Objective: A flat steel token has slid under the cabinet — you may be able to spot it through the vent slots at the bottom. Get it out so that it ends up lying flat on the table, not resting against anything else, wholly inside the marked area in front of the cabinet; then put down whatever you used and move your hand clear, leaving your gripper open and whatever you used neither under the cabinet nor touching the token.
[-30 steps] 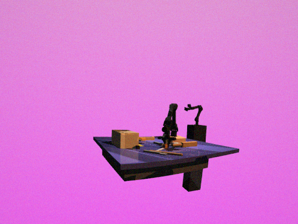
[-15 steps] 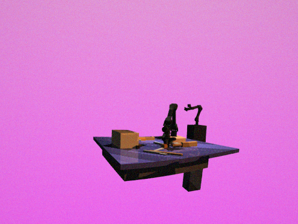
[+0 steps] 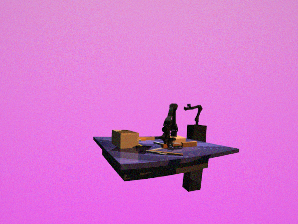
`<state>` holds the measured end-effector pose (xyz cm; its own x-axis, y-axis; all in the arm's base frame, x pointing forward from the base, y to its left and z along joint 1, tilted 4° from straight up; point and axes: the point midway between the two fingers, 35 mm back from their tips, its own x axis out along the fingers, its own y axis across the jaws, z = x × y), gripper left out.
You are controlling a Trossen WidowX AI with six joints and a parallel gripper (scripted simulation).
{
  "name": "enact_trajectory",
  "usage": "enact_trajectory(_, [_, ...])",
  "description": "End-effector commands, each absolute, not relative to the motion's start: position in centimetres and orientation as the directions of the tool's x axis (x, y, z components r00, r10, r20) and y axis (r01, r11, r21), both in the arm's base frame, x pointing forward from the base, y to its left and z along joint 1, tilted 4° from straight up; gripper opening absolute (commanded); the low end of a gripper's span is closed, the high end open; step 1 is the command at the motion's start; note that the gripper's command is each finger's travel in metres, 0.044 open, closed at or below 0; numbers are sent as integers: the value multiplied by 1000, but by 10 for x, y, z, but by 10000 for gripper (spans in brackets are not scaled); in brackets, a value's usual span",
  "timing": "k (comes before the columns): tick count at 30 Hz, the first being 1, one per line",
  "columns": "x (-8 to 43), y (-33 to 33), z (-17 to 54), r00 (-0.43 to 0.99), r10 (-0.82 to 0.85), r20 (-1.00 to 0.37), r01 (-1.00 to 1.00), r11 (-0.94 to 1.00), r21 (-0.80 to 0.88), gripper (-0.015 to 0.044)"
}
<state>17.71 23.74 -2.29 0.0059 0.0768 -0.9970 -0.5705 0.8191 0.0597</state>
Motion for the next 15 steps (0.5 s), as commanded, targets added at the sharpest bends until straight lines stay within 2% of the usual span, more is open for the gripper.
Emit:
enact_trajectory(1, [179, 239, -22, 10, 80, -997, -542, 838, 62, 0])
enact_trajectory(15, [179, 239, -22, 10, 80, -997, -445, 893, 67, 0])
